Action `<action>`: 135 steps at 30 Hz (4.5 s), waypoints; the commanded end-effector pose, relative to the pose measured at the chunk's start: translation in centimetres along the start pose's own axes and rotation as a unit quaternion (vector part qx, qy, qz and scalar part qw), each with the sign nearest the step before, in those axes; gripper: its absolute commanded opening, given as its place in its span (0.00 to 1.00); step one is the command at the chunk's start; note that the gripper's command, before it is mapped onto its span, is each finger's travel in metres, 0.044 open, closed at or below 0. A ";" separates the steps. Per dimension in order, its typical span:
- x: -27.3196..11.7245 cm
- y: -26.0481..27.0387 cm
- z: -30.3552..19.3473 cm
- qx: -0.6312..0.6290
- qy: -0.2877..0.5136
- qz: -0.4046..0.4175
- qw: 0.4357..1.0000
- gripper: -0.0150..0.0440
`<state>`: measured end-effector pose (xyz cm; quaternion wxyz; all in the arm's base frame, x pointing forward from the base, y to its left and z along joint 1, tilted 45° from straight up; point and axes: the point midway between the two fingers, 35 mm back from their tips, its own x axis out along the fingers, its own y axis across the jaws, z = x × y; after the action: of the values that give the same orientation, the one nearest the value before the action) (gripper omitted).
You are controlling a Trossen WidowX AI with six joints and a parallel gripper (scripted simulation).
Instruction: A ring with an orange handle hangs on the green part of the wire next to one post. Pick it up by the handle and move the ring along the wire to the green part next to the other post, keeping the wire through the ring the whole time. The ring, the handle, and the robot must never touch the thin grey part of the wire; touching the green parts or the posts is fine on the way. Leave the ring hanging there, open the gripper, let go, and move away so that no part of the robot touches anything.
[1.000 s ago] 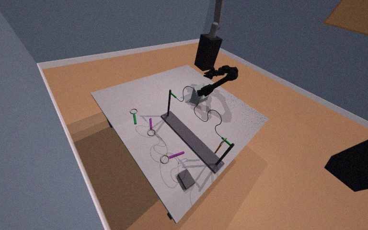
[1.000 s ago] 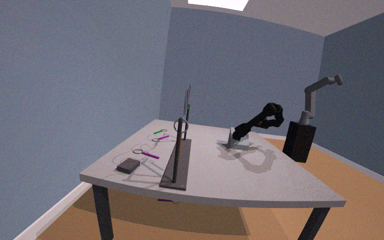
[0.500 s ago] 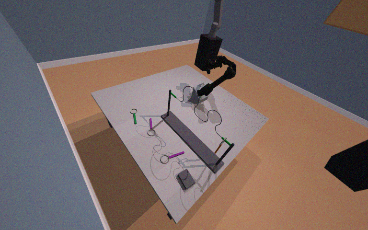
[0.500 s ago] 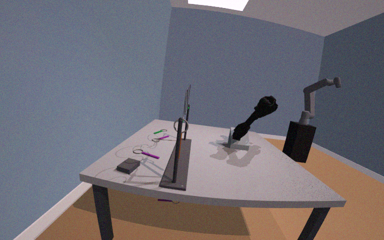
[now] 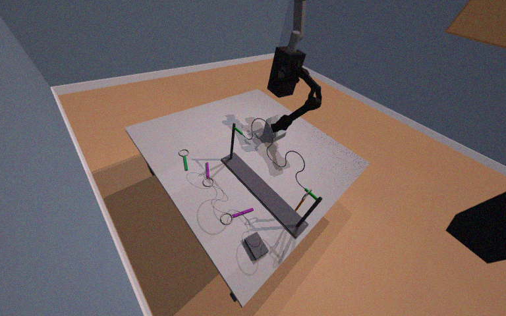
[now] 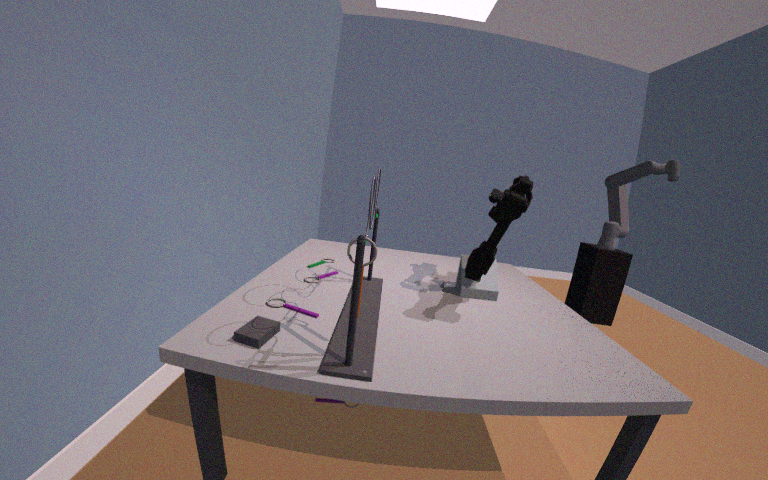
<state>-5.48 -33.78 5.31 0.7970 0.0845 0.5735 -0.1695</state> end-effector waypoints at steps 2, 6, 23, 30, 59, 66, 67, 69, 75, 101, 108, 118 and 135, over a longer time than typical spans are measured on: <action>-0.4 -0.3 4.7 -0.074 0.003 -0.033 0.997 0.53; -0.9 0.0 8.7 -0.133 -0.001 -0.059 0.989 0.53; -4.5 6.9 25.4 -0.353 -0.076 -0.166 0.918 0.53; -6.9 12.1 31.0 -0.423 -0.131 -0.202 0.874 0.53; -18.4 39.6 38.5 -0.566 -0.406 -0.214 0.685 0.53; -20.9 45.8 36.9 -0.577 -0.464 -0.180 0.648 0.53; -20.9 46.8 36.6 -0.580 -0.468 -0.172 0.645 0.53; -20.7 48.8 36.0 -0.587 -0.473 -0.155 0.639 0.53; -20.1 54.6 33.5 -0.610 -0.480 -0.103 0.621 0.53; -29.3 72.3 24.9 -0.253 -0.559 0.175 0.770 0.53; -33.2 76.3 19.2 -0.057 -0.529 0.308 0.789 0.53; -37.7 78.7 9.5 0.181 -0.430 0.455 0.759 0.53; -39.5 78.0 15.9 0.184 -0.431 0.458 0.756 0.53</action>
<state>24.43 41.47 41.46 0.9139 0.3940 0.0232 0.0954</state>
